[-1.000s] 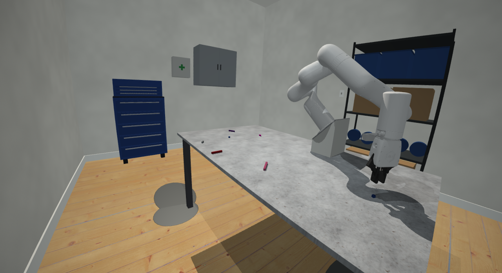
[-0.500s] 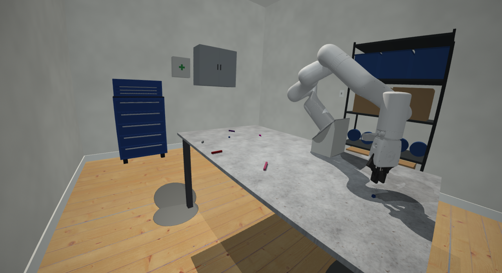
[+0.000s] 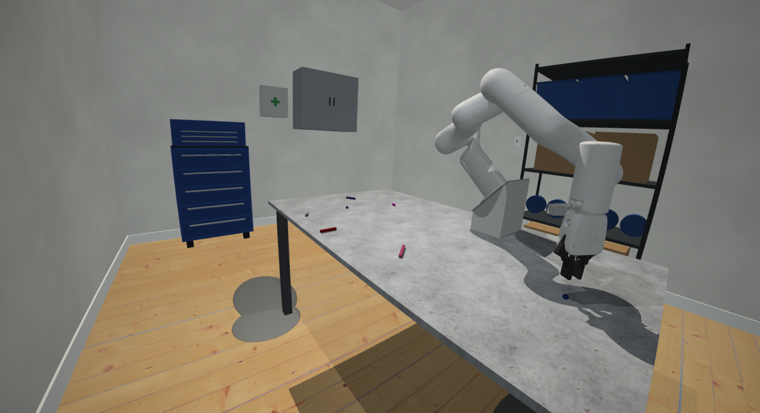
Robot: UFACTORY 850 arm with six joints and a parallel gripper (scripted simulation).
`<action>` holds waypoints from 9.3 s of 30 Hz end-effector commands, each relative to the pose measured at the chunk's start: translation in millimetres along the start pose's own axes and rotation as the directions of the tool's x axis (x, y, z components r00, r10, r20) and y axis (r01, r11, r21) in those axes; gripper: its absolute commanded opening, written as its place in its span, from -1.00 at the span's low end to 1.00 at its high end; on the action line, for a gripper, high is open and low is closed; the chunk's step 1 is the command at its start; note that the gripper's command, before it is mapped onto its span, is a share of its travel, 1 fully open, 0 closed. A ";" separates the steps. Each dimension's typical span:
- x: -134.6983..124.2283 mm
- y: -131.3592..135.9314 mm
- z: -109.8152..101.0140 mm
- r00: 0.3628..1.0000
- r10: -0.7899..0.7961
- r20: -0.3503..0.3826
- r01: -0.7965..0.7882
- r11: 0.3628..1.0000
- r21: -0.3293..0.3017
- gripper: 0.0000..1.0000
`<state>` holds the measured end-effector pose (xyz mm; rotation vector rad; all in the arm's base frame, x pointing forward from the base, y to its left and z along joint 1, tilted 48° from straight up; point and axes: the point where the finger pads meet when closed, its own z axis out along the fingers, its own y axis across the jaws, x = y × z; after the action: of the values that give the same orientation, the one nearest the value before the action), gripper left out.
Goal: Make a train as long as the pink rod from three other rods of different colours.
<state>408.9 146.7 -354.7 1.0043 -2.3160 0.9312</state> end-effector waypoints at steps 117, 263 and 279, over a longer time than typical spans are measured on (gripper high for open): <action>-2.8 -0.7 44.8 1.000 0.001 0.002 -0.001 1.000 0.000 -0.51; -2.6 -0.7 -41.1 1.000 0.001 0.002 -0.001 1.000 0.000 -0.92; -3.3 -65.5 -64.7 0.999 0.037 0.029 -0.036 0.999 -0.037 -0.92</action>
<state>444.1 168.9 -307.2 0.9846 -2.3463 0.9100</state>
